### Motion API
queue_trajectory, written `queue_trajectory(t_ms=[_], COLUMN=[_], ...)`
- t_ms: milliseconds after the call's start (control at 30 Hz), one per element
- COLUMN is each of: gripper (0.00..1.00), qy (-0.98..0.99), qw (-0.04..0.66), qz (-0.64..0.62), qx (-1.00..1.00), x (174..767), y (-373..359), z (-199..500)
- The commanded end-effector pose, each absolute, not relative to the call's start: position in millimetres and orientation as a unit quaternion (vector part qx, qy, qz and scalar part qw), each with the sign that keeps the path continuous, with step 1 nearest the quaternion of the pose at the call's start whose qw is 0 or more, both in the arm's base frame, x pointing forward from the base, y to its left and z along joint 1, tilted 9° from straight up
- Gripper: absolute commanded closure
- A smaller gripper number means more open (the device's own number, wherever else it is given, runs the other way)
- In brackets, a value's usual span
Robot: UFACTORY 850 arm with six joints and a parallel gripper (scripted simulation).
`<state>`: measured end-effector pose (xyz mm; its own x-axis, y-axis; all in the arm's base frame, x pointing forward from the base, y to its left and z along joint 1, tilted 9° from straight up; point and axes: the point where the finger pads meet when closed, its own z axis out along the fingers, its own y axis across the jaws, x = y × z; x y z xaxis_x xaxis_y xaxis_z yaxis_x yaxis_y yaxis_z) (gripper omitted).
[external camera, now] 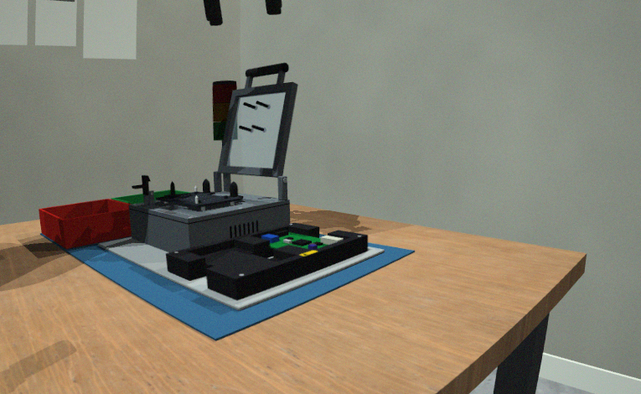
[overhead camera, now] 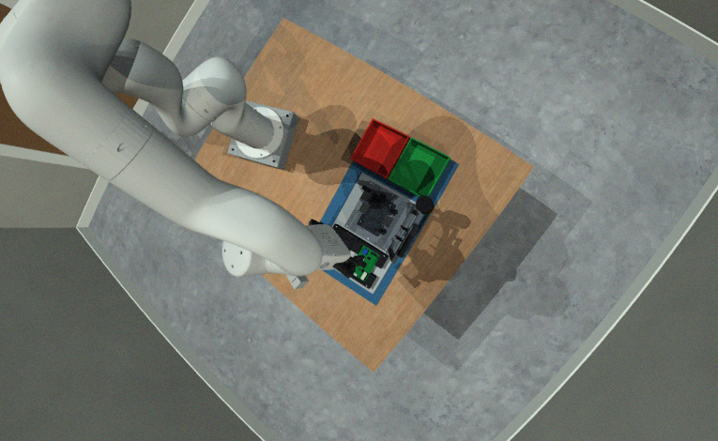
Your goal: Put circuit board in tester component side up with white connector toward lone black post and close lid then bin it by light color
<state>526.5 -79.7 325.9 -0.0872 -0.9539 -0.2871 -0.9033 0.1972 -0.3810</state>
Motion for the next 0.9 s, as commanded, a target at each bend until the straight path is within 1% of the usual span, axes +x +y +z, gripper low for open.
queue_trajectory(t_ms=[0, 200, 267, 333, 600, 867], gripper=[0.0, 0.0, 0.0, 0.0, 0.0, 0.0], qy=[0.728, 0.715, 0.706, 0.706, 0.676, 0.665], qw=[0.208, 0.176, 0.156, 0.156, 0.094, 0.071], qz=[-0.048, -0.046, -0.044, -0.044, -0.039, -0.038], qx=[-0.652, -0.675, -0.69, -0.69, -0.73, -0.742], x=[530, 533, 536, 536, 542, 544], y=[-92, -110, -120, -120, -153, -166], z=[327, 327, 326, 326, 325, 325])
